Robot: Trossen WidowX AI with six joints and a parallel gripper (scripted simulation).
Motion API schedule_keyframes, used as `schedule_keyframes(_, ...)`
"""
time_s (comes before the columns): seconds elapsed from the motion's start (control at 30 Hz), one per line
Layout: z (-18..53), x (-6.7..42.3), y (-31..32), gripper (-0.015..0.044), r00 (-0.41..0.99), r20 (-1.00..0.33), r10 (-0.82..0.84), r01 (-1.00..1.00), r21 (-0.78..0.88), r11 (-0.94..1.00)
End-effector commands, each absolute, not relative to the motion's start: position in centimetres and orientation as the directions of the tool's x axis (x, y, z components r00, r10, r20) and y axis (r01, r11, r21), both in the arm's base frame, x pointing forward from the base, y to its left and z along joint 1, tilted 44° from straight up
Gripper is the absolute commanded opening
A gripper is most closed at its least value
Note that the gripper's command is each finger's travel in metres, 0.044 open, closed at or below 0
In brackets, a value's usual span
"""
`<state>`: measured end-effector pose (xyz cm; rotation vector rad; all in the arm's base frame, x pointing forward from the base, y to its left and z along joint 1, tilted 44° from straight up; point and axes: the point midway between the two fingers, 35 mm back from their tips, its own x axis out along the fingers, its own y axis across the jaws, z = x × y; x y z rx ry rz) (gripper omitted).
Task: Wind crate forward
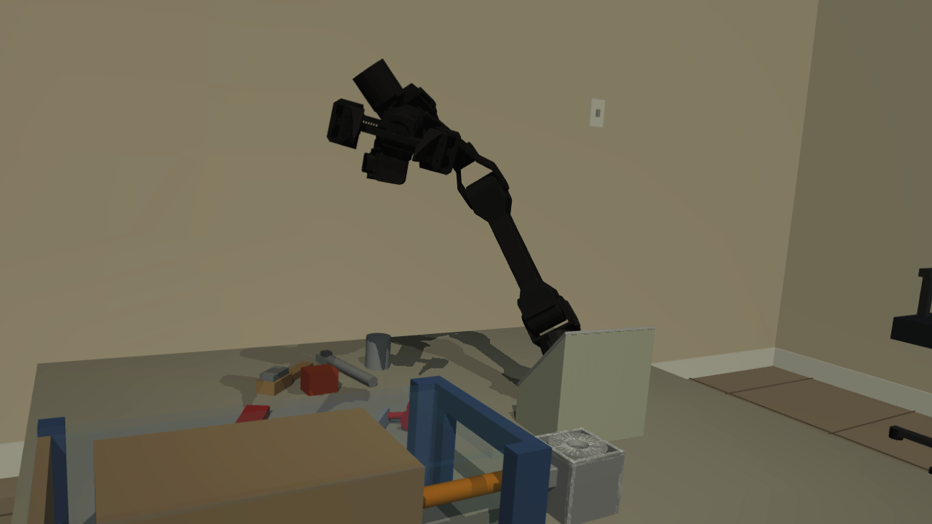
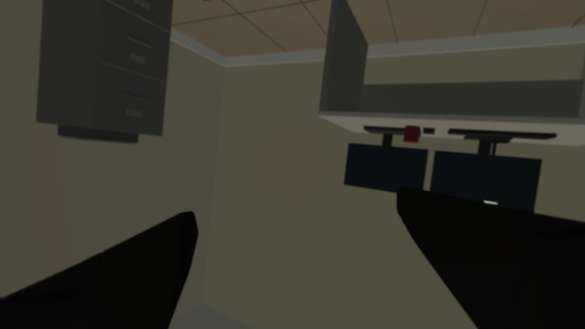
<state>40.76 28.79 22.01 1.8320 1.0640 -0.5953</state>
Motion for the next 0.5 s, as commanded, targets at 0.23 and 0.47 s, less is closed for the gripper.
schedule_keyframes(0.23, 16.1, 42.7, 21.2, 0.0440, 0.504, -0.851, 0.147, 0.788, 0.523, 0.325)
schedule_keyframes(0.47, 12.3, 42.8, 15.2, 0.0440, 0.447, -0.892, -0.061, 0.659, 0.282, 0.698)
